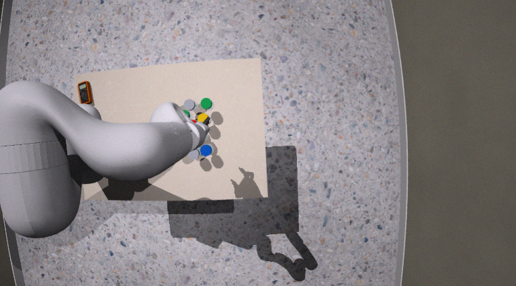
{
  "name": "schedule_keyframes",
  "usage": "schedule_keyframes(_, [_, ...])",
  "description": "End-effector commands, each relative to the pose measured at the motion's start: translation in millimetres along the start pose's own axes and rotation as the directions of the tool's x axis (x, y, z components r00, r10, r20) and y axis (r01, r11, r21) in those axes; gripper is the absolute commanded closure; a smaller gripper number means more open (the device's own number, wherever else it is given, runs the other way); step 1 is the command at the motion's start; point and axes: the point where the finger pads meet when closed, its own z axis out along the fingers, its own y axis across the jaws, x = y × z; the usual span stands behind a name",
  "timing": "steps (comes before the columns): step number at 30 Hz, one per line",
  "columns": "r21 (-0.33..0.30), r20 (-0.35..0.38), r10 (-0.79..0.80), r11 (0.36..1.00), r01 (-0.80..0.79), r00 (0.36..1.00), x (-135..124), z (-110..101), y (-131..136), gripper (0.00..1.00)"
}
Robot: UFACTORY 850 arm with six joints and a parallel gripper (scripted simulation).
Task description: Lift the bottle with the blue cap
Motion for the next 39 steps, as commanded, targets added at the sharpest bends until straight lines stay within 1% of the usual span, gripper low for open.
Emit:
schedule_keyframes(1, [-0.008, 0.026, 0.017, 1.000, -0.016, 1.000, -1.8, -16.4, 14.2, 0.21])
schedule_keyframes(7, [-0.017, 0.034, 0.027, 0.999, -0.026, 0.999, -2.5, -24.5, 21.0, 0.21])
schedule_keyframes(9, [-0.017, 0.034, 0.027, 0.999, -0.026, 0.999, -2.5, -24.5, 21.0, 0.21])
schedule_keyframes(10, [-0.018, 0.017, 0.021, 1.000, -0.021, 1.000, -2.5, -19.4, 16.8, 0.21])
schedule_keyframes(39, [-0.018, 0.018, 0.021, 1.000, -0.021, 1.000, -2.4, -19.4, 16.8, 0.21])
